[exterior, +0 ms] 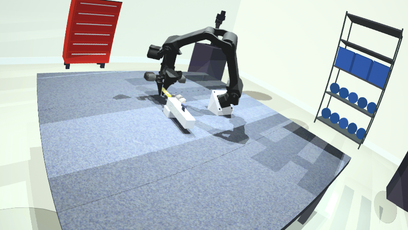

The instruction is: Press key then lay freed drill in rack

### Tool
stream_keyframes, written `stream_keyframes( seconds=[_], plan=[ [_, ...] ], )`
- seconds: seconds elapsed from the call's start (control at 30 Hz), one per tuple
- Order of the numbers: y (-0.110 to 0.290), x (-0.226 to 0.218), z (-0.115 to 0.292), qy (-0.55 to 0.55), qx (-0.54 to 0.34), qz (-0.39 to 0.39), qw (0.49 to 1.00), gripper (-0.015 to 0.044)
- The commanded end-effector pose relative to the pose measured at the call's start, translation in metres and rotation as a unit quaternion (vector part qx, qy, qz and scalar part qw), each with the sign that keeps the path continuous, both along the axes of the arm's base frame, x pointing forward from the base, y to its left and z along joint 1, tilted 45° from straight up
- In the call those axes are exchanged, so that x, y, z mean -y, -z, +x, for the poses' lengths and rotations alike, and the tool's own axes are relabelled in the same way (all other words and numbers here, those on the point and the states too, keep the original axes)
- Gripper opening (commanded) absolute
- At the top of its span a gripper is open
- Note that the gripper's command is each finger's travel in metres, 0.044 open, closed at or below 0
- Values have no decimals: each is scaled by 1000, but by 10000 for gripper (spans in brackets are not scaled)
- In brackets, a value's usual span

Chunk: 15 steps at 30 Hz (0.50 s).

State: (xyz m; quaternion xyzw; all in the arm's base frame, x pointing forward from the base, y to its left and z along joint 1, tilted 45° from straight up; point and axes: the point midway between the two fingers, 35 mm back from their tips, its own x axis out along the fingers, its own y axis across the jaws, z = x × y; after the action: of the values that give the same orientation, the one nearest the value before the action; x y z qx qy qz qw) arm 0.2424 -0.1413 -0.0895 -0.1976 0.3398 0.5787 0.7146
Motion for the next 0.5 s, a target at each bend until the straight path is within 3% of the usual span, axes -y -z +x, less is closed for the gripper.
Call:
stream_keyframes(
  seconds=[0.0,0.47],
  plan=[
    [-2,2,0,-2,1,-2,1000,0],
    [-9,6,-2,-2,1,-2,1000,0]
  ],
)
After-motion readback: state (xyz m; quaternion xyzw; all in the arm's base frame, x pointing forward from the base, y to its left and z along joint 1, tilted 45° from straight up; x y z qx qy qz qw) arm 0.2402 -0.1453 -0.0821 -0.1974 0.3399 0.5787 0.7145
